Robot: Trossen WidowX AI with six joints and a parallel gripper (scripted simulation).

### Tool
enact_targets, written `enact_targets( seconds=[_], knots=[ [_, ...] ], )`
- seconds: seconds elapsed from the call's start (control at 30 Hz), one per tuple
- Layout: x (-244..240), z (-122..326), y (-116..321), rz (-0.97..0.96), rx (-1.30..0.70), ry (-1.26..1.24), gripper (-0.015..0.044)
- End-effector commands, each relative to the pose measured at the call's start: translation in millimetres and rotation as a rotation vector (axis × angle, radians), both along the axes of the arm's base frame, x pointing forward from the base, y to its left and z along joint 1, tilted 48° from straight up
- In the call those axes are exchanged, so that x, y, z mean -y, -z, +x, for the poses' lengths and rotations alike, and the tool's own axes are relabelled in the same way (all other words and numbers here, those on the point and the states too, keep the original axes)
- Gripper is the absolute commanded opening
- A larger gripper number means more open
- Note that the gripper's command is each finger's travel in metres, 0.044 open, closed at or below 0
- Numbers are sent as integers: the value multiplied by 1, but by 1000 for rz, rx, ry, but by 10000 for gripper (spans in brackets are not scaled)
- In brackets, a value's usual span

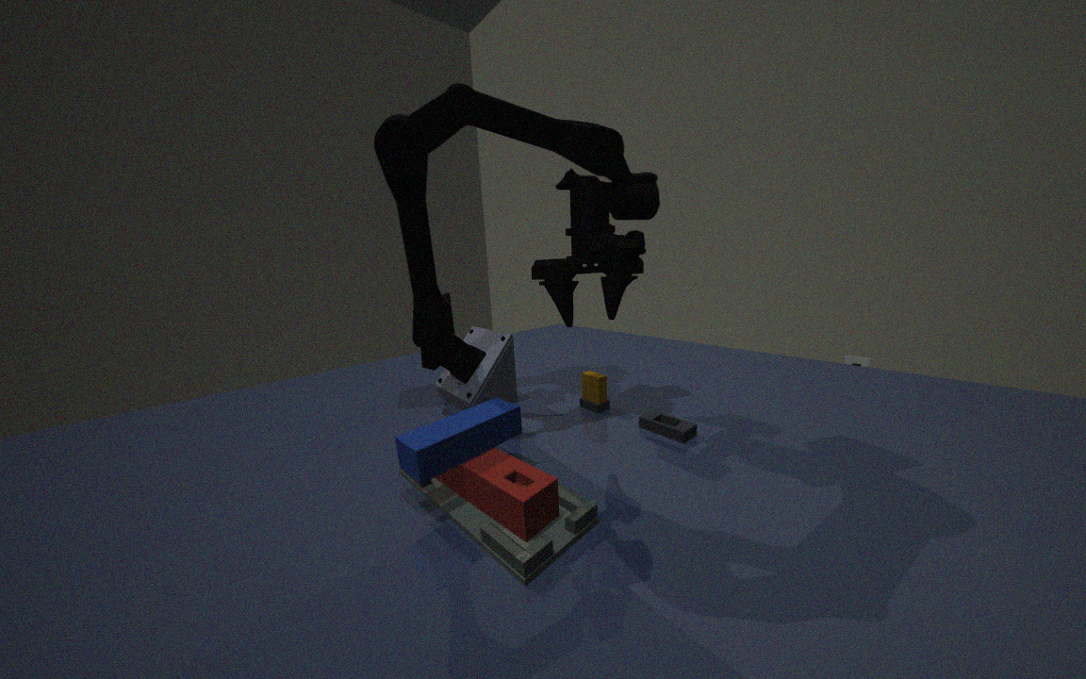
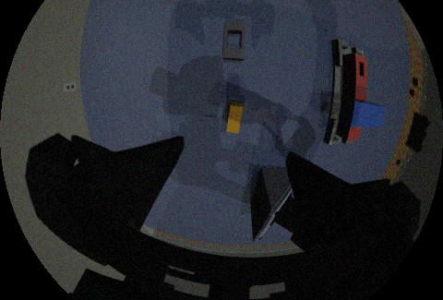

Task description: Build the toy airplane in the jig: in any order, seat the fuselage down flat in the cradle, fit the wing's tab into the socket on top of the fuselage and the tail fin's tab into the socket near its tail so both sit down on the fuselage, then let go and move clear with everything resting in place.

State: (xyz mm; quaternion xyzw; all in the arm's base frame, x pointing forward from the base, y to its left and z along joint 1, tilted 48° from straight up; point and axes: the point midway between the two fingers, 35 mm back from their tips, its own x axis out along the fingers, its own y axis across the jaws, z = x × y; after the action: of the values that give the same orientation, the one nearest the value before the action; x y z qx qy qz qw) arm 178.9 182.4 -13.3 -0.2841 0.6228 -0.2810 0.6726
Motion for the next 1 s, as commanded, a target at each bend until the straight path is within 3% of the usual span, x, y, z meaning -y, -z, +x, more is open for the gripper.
enact_targets(
  seconds=[0.0,0.13,0.97],
  knots=[
    [4,2,7,11,10,12,440],
    [37,5,38,10,11,12,440],
    [67,8,66,10,11,12,440]
  ],
)
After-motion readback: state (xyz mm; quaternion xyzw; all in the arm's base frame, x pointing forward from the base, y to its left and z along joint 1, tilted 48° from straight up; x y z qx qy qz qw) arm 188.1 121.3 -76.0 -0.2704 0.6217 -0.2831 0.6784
